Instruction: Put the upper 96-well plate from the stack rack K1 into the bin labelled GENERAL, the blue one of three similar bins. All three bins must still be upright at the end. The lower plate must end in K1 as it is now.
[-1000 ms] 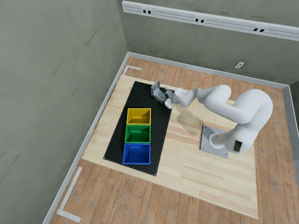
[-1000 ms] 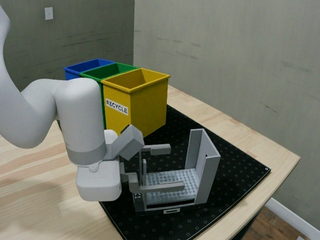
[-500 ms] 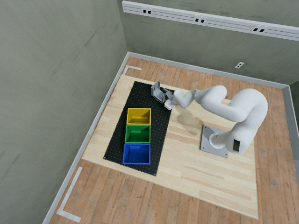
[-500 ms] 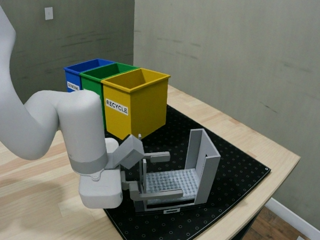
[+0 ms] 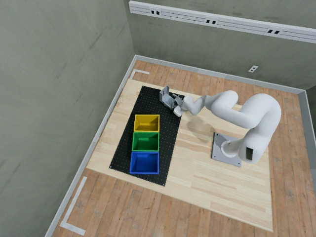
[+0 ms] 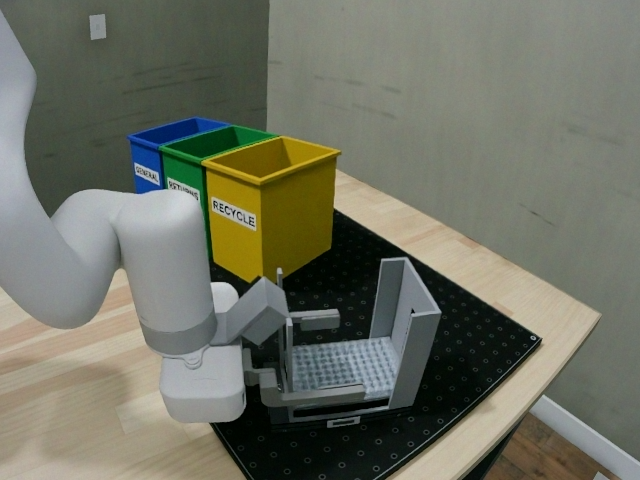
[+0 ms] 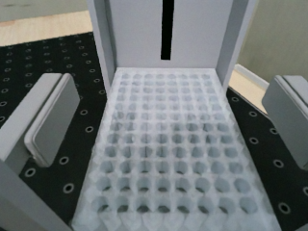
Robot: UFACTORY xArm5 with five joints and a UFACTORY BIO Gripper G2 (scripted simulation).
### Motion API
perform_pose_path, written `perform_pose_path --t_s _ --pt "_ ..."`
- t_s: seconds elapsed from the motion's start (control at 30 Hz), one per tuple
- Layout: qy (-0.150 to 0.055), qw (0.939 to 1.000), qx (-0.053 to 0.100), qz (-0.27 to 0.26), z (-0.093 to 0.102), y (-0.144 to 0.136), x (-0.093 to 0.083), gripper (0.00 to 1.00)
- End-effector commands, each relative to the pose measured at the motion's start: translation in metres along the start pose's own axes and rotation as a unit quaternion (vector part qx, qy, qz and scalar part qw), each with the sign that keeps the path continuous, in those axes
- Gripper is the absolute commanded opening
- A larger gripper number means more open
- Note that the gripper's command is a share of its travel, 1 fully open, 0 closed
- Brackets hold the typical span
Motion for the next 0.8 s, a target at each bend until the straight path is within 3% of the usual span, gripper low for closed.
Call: perform_pose_path --t_s 0.0,0.77 --pt "-0.001 1.0000 -0.001 0.000 0.001 0.000 0.001 0.37" --pt "-0.001 1.0000 -0.001 0.000 -0.013 0.000 0.001 0.37"
Point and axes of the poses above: the point midway between the two finger pads, its own x axis out along the fingers, its own y axis across the jaws, z = x × y, the point moved 3 cm from there along -x, back along the fingers
